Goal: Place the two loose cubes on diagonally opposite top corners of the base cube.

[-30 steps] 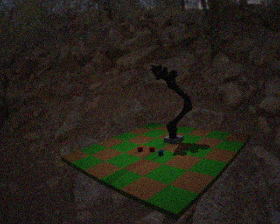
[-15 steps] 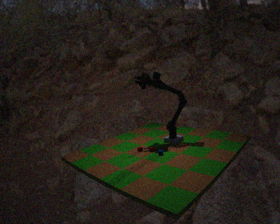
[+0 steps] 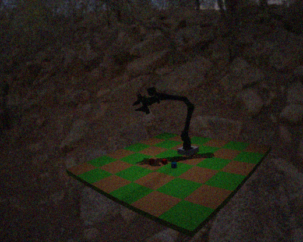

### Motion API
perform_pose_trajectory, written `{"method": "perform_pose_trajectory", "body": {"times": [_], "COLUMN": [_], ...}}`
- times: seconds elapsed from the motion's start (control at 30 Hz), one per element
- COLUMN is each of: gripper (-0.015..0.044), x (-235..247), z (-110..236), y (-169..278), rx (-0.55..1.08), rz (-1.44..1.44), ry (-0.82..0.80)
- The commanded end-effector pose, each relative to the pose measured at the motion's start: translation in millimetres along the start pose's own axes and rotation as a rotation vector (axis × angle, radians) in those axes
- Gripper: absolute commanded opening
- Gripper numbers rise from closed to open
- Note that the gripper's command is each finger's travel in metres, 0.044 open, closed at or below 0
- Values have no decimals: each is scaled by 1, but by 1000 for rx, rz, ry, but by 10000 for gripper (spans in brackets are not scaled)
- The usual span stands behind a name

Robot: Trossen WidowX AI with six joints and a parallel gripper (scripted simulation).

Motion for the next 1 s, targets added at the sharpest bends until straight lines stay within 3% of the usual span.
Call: {"method": "perform_pose_trajectory", "body": {"times": [0.0,0.43,0.83,0.97], "gripper": [265,265,265,265], "x": [25,139,243,258], "z": [-26,-85,-88,-84], "y": [13,57,91,95], "rx": [93,343,422,420], "rz": [91,518,1006,1091], "ry": [-115,-638,-1220,-1325]}}
Point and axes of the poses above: the point midway between the two fingers, 35 mm back from their tips, its own z axis back along the fingers, its own x axis across the jaws, y = z × x, the point moved 6 cm from there along z, back along the fingers, and after that the axes turned 11 degrees about -z, right-handed, at the moved point
